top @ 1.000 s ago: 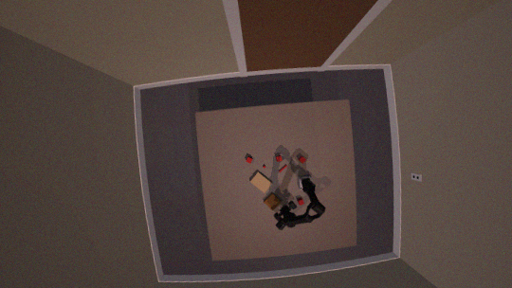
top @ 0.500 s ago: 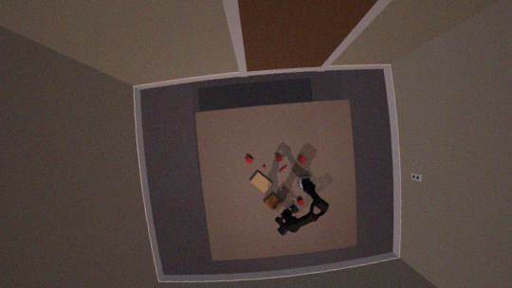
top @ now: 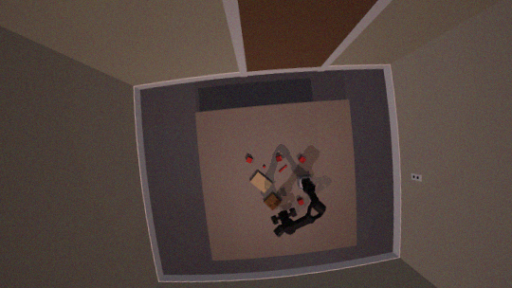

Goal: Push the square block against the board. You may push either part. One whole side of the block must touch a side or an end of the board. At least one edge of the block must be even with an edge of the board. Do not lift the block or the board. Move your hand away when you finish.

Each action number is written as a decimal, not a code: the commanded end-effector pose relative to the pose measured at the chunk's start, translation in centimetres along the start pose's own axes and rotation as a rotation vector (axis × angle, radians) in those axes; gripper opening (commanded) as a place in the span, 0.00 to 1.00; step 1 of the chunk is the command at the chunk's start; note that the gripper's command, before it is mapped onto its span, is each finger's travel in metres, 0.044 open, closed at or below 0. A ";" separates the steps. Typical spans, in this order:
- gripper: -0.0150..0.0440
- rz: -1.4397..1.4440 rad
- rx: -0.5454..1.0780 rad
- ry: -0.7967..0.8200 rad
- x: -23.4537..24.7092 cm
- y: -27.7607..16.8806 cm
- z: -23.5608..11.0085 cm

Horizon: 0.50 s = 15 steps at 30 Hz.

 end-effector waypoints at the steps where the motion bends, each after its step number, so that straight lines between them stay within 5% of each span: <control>1: 0.25 0.165 -0.004 -0.001 -1.5 0.2 -0.3; 15: 0.25 0.641 -0.004 -0.004 -5.7 0.6 -0.3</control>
Point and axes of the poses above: the point midway between the two fingers, 35 mm back from their tips, its own z axis out along the fingers, its own x axis across the jaws, y = z × x, the point moved 4 cm from there along -z, back along the fingers, and after that the axes turned 14 degrees about z, right-handed, at the moved point
